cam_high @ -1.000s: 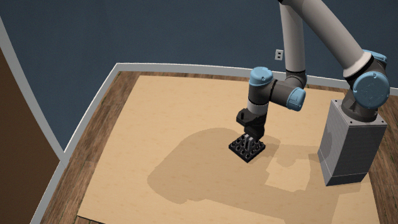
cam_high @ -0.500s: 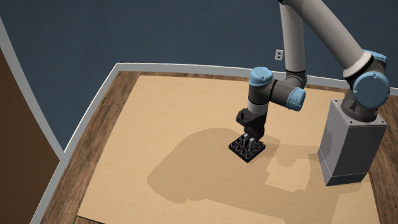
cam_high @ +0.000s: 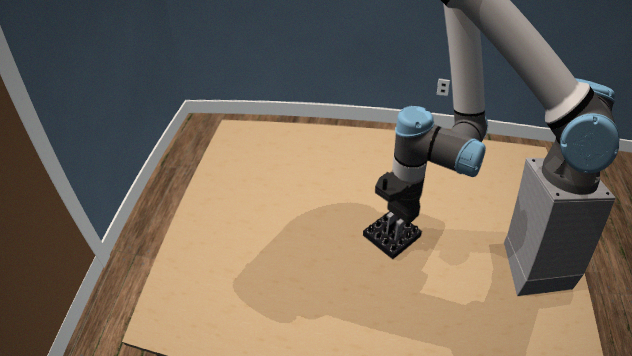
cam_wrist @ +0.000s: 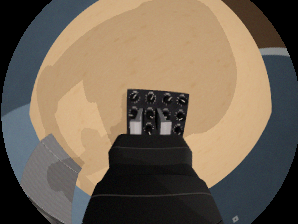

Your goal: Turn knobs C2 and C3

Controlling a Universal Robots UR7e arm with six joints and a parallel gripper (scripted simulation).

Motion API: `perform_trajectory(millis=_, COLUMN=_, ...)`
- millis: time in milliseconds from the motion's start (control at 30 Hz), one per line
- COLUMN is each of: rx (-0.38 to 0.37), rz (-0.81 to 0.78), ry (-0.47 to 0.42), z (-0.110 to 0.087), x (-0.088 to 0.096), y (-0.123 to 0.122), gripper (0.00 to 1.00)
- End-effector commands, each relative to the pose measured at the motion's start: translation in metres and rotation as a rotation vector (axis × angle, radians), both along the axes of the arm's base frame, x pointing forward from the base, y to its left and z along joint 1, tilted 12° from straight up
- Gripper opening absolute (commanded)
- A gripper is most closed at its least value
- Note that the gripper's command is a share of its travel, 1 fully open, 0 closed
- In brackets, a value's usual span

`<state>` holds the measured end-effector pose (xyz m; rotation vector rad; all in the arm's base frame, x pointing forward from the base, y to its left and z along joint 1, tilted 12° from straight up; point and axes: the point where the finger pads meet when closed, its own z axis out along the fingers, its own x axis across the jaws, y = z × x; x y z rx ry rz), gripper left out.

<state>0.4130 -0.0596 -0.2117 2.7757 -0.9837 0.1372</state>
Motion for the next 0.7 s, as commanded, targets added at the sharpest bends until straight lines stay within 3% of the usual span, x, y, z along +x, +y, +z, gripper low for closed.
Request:
perform_trajectory(millis=0, rx=0.000, rz=0.000, ry=-0.001, z=0.001, x=0.000, y=0.000, gripper=0.46)
perform_trajectory(millis=667, rx=0.000, rz=0.000, ry=-0.001, z=0.035, x=0.000, y=0.008, gripper=0.46)
